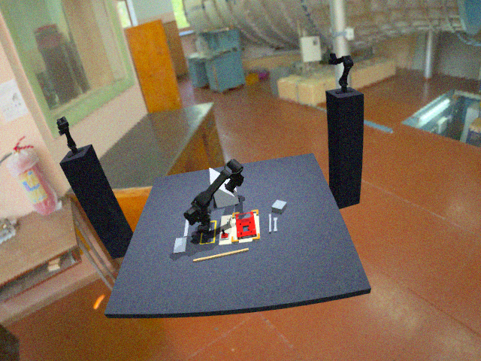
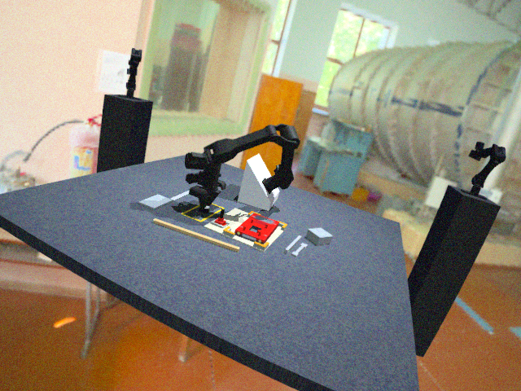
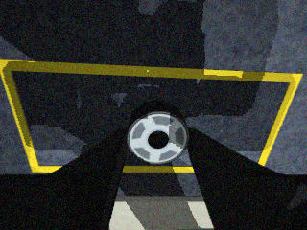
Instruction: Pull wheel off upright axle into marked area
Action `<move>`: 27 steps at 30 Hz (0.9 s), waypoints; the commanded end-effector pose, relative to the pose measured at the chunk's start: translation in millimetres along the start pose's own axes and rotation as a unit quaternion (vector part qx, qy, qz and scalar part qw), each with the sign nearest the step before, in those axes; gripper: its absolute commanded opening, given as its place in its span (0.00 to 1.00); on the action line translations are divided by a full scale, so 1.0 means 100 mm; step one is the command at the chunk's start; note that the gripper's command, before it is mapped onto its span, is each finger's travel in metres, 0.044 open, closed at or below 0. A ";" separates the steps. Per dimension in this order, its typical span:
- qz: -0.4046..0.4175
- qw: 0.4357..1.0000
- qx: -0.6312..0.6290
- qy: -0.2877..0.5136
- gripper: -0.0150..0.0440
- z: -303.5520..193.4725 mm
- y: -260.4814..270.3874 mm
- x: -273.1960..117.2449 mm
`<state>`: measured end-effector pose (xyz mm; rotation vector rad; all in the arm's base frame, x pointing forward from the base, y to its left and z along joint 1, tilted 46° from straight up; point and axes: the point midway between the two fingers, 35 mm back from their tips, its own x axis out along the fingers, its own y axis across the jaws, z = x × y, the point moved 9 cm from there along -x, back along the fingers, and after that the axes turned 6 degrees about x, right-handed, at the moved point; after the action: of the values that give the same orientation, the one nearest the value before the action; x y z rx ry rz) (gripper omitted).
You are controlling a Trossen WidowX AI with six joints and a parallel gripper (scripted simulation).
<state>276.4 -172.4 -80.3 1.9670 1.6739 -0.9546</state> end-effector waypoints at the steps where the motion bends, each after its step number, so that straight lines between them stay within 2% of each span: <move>1: -0.001 1.000 0.000 0.000 0.34 0.00 0.00 0.00; 10: -0.001 1.000 0.000 0.000 0.74 0.00 0.00 -0.03; 16: 0.002 1.000 0.002 0.001 0.76 0.01 0.00 -0.55; 20: 0.002 1.000 0.003 0.001 0.76 0.01 -0.01 -0.60; 21: 0.007 1.000 0.006 0.002 0.81 0.03 -0.02 -0.54; 25: 0.004 1.000 0.006 -0.001 0.99 -0.09 -0.41 -0.83; 27: 0.002 1.000 0.005 0.000 1.00 -0.18 -0.67 -0.97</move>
<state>243.1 -212.2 -19.2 1.9795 1.6780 -0.9626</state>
